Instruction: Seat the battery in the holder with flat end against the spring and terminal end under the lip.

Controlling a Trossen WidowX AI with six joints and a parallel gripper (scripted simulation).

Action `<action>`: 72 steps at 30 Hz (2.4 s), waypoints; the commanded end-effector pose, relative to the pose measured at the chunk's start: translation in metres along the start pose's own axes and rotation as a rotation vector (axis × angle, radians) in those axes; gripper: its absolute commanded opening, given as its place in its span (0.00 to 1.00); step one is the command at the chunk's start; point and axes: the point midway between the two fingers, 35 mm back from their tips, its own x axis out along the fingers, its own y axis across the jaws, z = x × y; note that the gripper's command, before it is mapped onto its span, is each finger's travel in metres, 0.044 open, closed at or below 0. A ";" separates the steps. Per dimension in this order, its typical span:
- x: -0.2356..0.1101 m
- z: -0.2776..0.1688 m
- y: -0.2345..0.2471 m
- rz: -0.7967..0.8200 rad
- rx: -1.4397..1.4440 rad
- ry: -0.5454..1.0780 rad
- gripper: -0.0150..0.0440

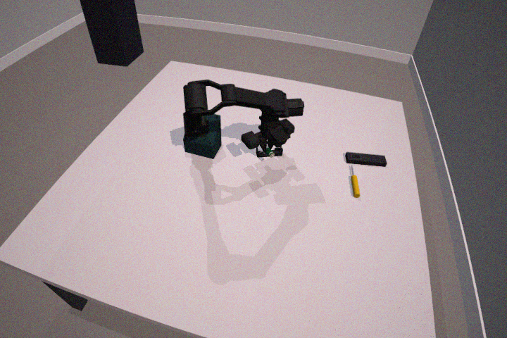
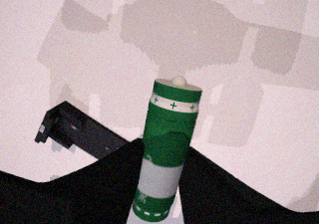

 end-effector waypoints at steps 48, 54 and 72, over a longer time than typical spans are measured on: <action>0.033 -0.040 0.052 0.168 -1.156 -0.208 0.36; 0.035 -0.040 0.052 0.182 -1.157 -0.220 0.36; 0.044 -0.043 0.051 0.254 -1.155 -0.305 0.36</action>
